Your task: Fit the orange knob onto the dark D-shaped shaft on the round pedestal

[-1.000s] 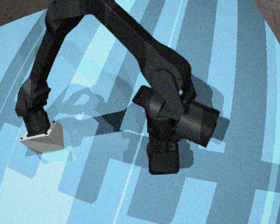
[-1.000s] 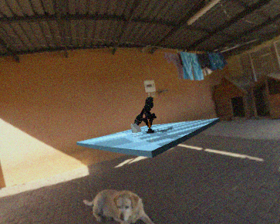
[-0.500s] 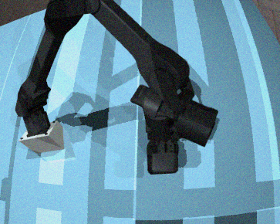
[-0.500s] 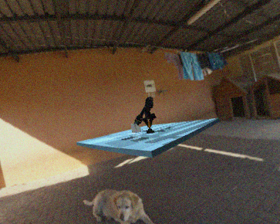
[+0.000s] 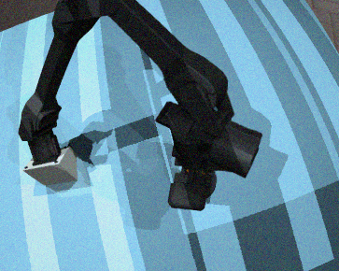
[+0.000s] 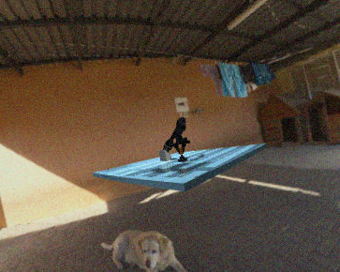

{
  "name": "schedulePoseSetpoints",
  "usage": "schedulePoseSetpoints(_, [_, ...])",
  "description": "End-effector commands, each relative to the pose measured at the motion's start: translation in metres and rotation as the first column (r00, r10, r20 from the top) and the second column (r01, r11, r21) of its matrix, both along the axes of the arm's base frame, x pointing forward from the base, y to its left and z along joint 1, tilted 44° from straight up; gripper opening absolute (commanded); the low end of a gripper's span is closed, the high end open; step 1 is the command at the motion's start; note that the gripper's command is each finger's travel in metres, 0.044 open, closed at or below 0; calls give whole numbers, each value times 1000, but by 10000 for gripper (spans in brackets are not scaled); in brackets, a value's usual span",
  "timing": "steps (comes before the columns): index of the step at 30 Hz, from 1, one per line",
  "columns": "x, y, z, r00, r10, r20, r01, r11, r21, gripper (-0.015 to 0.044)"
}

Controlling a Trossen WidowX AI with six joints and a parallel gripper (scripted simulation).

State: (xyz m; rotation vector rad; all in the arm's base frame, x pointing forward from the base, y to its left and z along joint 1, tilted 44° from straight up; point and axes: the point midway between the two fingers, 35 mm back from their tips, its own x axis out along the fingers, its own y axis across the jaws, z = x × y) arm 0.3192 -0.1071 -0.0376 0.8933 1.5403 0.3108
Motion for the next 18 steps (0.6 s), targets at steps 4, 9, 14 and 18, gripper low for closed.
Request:
schedulePoseSetpoints(4, [2, 0, -2, 999, -34, -34, 34, 999, 1, 0])
schedulePoseSetpoints(9, [3, -2, -2, 999, -34, -34, 34, 999, 1, 0])
schedulePoseSetpoints(14, [6, -4, -2, 999, -34, -34, 34, 999, 1, 0])
schedulePoseSetpoints(18, [6, -2, -4, 999, -34, -34, 34, 999, 1, 0])
